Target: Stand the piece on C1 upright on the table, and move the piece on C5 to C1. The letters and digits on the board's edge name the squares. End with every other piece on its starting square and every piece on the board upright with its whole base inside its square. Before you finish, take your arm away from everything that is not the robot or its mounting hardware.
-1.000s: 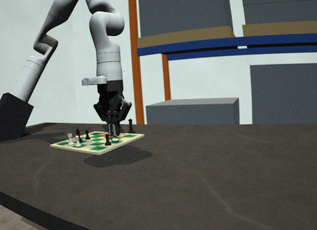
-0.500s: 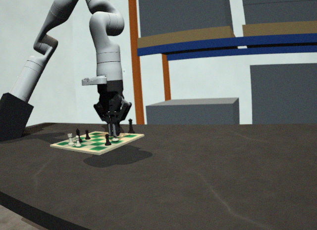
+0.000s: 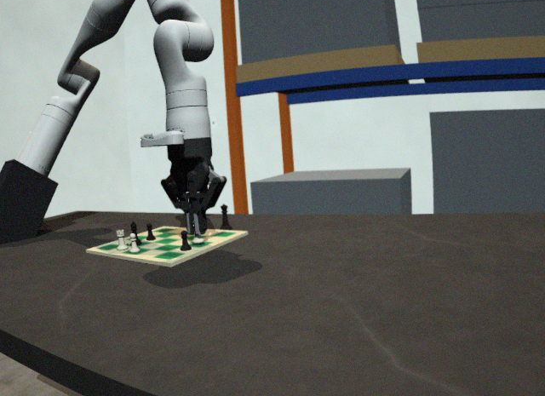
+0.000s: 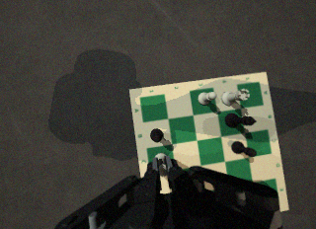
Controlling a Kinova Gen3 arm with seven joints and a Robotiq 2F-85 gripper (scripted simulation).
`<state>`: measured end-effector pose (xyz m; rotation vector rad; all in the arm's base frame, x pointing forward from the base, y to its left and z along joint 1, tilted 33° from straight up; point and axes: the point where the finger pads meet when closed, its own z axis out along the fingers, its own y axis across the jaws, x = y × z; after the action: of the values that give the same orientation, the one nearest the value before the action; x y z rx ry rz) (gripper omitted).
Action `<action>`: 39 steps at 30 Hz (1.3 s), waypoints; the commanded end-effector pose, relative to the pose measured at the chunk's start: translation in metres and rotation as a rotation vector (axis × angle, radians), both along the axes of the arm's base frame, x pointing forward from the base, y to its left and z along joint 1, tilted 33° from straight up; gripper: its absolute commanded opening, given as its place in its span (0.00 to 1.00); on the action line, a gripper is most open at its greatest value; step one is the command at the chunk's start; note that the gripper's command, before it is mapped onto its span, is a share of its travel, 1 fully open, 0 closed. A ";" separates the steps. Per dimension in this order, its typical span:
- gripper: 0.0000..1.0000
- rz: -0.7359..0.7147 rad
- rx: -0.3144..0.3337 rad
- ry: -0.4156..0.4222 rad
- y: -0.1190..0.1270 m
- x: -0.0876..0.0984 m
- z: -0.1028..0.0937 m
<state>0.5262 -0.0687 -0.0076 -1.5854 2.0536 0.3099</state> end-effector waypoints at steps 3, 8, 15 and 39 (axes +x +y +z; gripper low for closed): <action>0.00 -0.001 -0.001 -0.001 -0.001 0.000 0.001; 0.00 -0.001 -0.001 -0.001 -0.001 0.000 0.001; 0.00 -0.001 -0.001 -0.001 -0.001 0.000 0.001; 0.00 -0.001 -0.001 -0.001 0.001 0.001 -0.002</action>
<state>0.5271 -0.0677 -0.0098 -1.5850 2.0539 0.3088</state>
